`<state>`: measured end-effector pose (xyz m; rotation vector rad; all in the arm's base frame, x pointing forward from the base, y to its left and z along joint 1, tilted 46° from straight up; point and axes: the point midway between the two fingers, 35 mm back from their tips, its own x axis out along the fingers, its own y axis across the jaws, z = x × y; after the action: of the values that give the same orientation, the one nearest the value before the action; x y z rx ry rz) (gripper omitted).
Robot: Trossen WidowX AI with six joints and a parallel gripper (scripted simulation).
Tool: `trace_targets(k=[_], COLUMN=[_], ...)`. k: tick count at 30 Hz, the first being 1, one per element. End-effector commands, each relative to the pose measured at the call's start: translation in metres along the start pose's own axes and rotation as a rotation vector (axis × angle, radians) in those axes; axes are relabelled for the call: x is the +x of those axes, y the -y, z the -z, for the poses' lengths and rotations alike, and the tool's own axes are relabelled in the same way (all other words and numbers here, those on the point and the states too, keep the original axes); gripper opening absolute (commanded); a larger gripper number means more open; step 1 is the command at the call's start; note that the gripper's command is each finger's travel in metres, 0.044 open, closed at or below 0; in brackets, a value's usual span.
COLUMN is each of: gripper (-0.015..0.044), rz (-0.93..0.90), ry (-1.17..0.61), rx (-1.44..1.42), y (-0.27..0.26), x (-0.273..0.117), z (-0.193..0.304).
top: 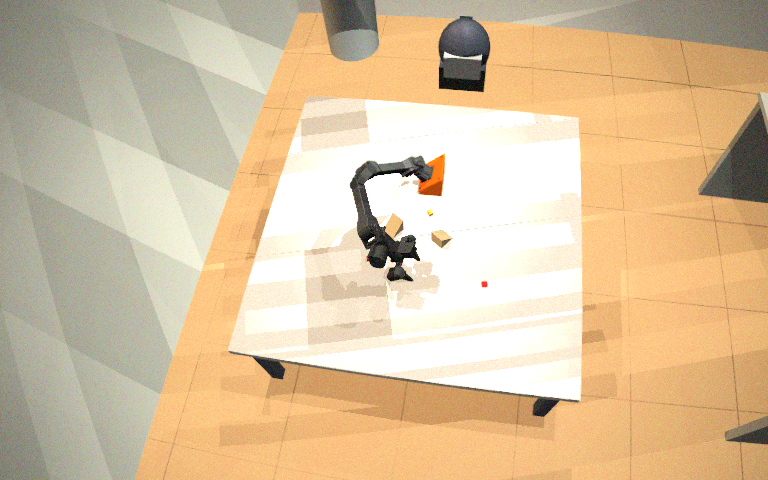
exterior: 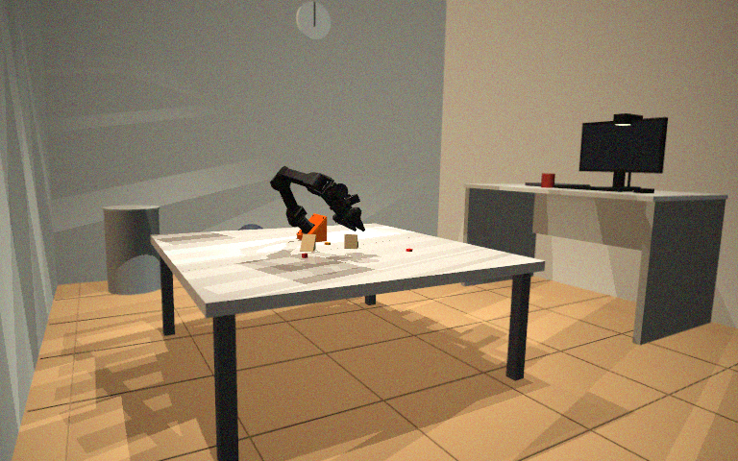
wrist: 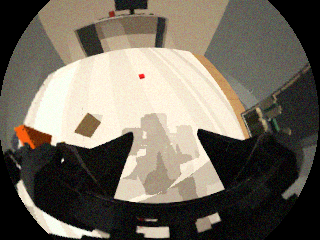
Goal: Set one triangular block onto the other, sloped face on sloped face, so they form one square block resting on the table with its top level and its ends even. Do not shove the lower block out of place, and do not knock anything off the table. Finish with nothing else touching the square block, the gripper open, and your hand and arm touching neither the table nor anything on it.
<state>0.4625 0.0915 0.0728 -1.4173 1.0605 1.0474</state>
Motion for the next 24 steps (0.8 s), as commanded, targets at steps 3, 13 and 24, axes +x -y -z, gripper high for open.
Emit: trace_targets(k=[3, 13, 24], gripper=[0.044, 0.044, 0.044], rz=[-0.404, -0.686, -0.686], ry=[-0.126, -0.177, -0.177], rx=[-0.492, -0.848, -0.848], y=[-0.094, -0.146, -0.147], x=[0.015, 0.004, 0.007], z=[-0.027, -0.033, -0.032])
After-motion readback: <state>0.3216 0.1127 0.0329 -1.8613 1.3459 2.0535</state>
